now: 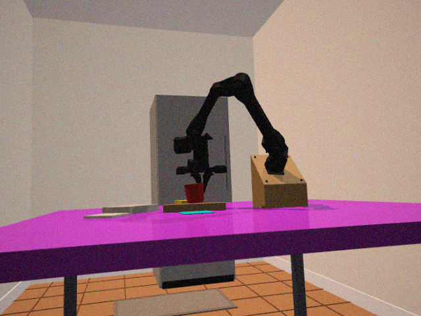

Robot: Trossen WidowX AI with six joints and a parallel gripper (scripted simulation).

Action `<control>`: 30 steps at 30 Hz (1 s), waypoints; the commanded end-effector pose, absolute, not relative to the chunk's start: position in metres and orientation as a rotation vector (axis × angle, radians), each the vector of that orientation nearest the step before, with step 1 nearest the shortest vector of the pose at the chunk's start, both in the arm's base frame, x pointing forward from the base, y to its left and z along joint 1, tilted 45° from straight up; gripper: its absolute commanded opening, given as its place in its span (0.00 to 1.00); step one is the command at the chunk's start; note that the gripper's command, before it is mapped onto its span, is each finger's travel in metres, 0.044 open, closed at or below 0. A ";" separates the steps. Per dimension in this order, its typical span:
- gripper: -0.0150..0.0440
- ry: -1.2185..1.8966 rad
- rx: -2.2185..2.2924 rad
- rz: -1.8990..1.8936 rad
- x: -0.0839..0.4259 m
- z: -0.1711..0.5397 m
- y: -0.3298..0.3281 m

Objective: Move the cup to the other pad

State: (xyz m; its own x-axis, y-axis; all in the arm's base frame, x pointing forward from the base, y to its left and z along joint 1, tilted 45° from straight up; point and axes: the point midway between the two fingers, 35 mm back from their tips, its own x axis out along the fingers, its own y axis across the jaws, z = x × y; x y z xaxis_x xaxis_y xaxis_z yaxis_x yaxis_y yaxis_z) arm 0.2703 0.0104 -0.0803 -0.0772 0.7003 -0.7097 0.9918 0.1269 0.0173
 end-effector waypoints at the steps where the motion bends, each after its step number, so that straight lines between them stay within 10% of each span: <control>1: 0.25 1.827 1.628 -0.655 0.273 -0.067 -0.003; 30: 0.25 1.831 1.635 -0.657 0.270 -0.059 -0.006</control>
State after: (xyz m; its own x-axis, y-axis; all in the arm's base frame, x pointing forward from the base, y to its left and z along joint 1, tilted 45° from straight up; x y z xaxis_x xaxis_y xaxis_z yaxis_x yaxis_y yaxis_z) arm 0.2698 -0.0070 -0.0605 -0.0704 0.7001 -0.7106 0.9920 0.1238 0.0236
